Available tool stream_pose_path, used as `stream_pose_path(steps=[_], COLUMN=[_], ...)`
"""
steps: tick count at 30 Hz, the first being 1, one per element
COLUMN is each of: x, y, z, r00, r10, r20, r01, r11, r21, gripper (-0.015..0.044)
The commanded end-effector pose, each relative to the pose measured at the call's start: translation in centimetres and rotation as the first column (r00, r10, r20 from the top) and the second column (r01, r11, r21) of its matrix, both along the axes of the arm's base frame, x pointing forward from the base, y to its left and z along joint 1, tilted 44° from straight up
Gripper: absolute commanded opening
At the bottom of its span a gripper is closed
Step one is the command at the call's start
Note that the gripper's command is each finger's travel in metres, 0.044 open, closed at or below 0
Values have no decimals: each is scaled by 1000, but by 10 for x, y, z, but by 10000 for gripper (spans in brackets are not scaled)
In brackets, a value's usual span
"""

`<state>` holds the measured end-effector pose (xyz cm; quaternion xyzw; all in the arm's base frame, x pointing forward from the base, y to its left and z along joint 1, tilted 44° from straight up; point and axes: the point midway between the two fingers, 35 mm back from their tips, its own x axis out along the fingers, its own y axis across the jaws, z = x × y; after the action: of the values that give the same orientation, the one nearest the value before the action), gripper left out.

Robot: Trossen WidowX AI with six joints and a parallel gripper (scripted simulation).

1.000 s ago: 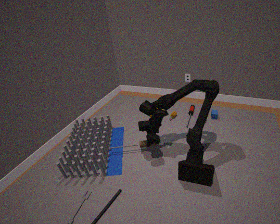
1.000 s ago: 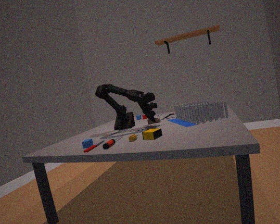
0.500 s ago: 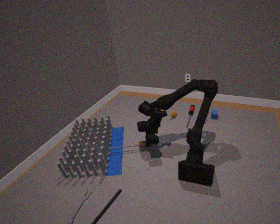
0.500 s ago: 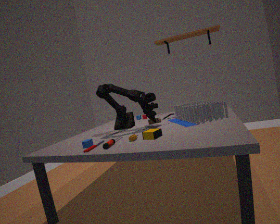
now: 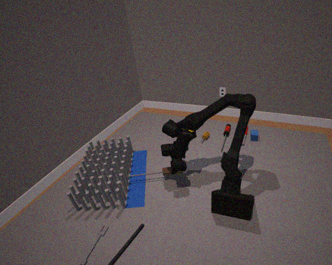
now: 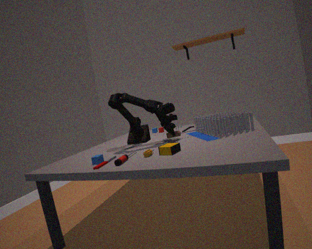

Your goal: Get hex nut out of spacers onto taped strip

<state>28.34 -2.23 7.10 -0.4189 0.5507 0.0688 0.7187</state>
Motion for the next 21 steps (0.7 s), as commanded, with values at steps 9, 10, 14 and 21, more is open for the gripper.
stream_pose_path(steps=[9,10,14,21], x=[8,9,11,14], y=[4,5,6,7], z=[-1,-1,-1,-3], r00=[1000,1000,1000,1000], r10=[-2,-2,-2,-2], r20=[11,11,11,12], r01=[2,2,2,2], r11=[1000,1000,1000,1000], r21=[4,4,4,4], gripper=[0,0,0,0])
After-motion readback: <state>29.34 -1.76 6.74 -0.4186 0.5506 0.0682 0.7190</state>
